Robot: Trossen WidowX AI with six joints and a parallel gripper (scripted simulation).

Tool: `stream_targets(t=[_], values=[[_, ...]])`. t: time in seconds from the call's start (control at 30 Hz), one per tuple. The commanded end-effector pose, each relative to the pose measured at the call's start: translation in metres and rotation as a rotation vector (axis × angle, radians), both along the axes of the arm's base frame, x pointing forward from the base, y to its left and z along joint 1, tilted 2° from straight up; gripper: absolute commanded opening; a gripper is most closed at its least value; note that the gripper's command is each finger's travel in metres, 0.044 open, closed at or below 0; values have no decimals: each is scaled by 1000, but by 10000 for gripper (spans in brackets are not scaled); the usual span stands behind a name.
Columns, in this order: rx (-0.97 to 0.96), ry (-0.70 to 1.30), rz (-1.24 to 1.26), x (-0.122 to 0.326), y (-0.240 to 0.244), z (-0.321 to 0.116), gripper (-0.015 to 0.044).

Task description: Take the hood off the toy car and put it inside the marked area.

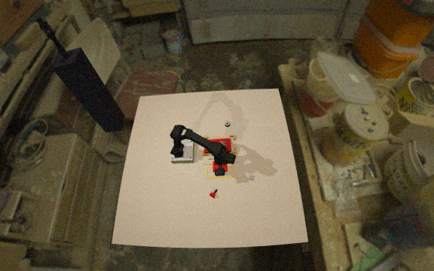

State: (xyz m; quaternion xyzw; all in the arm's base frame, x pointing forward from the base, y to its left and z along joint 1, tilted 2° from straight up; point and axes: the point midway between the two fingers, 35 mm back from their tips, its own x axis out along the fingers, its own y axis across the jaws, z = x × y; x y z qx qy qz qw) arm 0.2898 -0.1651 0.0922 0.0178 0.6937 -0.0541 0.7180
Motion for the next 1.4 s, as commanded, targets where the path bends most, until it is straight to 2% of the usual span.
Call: stream_targets(t=[0.0, 1.37], values=[[1, 10, 6, -1, 0, -6, 0], [1, 10, 6, 0, -3, -38, 0]])
